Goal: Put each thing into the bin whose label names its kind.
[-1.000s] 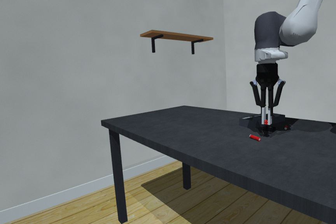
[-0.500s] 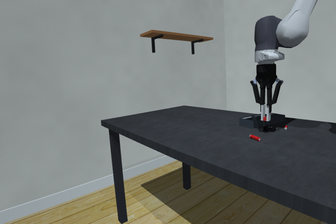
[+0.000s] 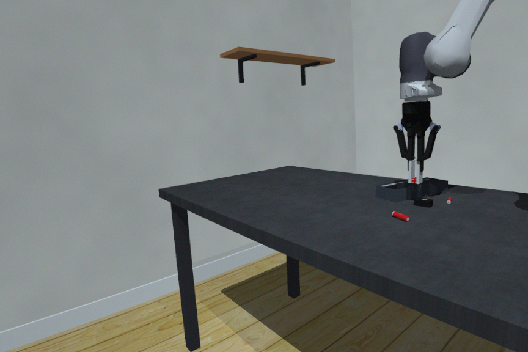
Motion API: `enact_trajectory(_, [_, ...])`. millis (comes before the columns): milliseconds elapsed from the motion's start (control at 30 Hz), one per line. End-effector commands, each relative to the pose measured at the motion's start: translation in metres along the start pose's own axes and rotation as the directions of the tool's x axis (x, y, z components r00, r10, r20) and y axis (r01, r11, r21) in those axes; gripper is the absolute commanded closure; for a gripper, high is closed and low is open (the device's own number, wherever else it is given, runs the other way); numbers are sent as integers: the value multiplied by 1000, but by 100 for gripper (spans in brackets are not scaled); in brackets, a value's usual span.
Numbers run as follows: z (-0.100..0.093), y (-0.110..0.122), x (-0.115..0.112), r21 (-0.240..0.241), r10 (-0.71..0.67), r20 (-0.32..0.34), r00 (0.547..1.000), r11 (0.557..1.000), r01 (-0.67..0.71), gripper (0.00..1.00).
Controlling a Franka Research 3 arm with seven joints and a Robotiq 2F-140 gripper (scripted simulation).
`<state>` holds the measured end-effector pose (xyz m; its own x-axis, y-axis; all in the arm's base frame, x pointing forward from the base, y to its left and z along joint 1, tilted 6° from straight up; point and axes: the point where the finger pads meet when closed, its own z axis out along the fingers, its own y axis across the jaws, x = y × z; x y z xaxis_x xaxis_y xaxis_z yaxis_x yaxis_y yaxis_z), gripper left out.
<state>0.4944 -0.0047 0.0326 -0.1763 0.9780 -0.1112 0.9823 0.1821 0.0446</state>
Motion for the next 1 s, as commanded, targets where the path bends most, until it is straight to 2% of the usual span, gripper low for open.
enact_trajectory(0, [2, 2, -13, 15, -67, -11, 998, 998, 67, 93])
enact_trajectory(167, [2, 12, -35, 15, -67, -11, 998, 998, 67, 93])
enact_trajectory(333, [2, 12, -37, 15, -67, -11, 998, 998, 67, 93])
enact_trajectory(500, [3, 24, -65, 17, 178, -6, 984, 984, -178, 93])
enact_trajectory(600, [3, 26, -70, 15, 201, -6, 980, 979, -201, 93])
enact_trajectory(633, [3, 29, -76, 16, 262, -5, 965, 965, -262, 93])
enact_trajectory(833, [3, 42, -109, 9, 384, -8, 923, 923, -384, 93])
enact_trajectory(967, [3, 43, -111, 5, 465, -10, 885, 885, -465, 93])
